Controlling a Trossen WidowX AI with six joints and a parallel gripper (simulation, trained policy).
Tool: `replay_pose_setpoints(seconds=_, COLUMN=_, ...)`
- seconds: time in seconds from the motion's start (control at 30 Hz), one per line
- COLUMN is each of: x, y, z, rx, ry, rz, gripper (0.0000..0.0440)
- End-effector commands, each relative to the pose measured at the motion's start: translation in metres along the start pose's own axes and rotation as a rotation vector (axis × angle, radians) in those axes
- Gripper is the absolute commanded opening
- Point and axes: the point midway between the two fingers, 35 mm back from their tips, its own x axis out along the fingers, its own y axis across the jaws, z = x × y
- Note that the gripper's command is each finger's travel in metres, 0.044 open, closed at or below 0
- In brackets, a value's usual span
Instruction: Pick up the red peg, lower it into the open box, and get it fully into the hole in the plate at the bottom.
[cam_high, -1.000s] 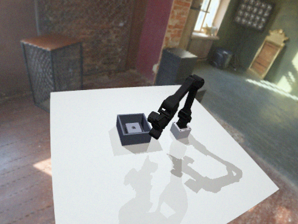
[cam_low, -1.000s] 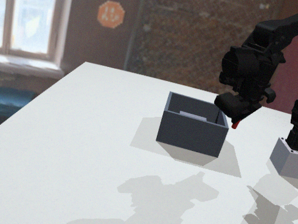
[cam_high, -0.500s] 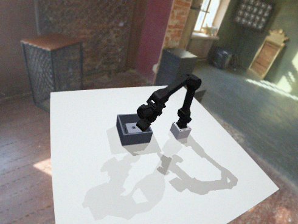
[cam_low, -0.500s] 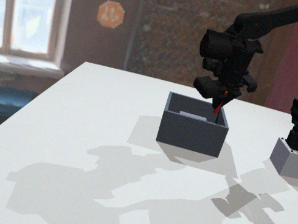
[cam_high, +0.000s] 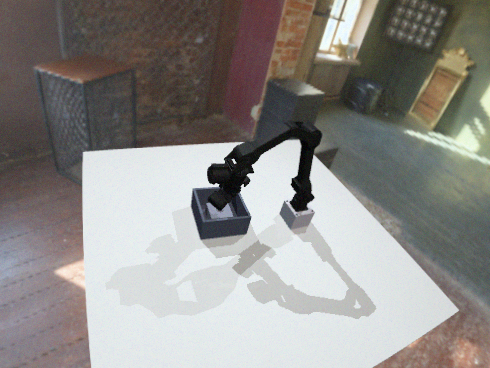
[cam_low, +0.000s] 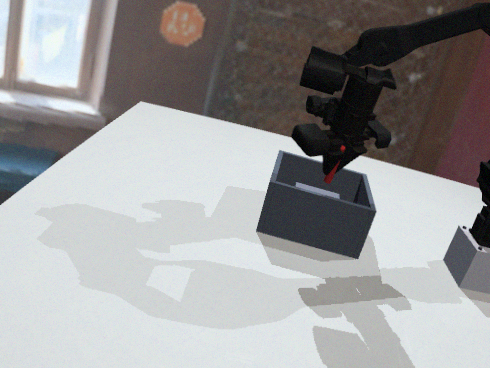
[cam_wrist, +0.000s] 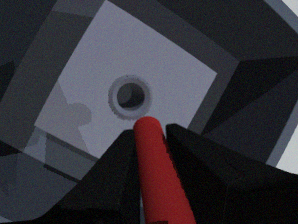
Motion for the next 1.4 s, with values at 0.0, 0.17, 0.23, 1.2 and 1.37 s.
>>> replay_pose_setpoints(seconds=0.0, x=0.008, y=0.003, z=0.007, rx=-0.021, ry=0.012, rz=0.019, gripper=0.0)
replay_pose_setpoints(seconds=0.17, x=0.026, y=0.004, z=0.008, rx=-0.068, ry=0.049, rz=0.03, gripper=0.0014)
replay_pose_setpoints(seconds=0.23, x=0.034, y=0.004, z=0.007, rx=-0.086, ry=0.068, rz=0.031, gripper=0.0052)
replay_pose_setpoints(seconds=1.2, x=0.015, y=0.075, z=0.069, rx=-0.152, ry=0.144, rz=0.259, gripper=0.044)
replay_pose_setpoints(seconds=1.37, x=0.011, y=0.082, z=0.072, rx=-0.156, ry=0.139, rz=0.28, gripper=0.044)
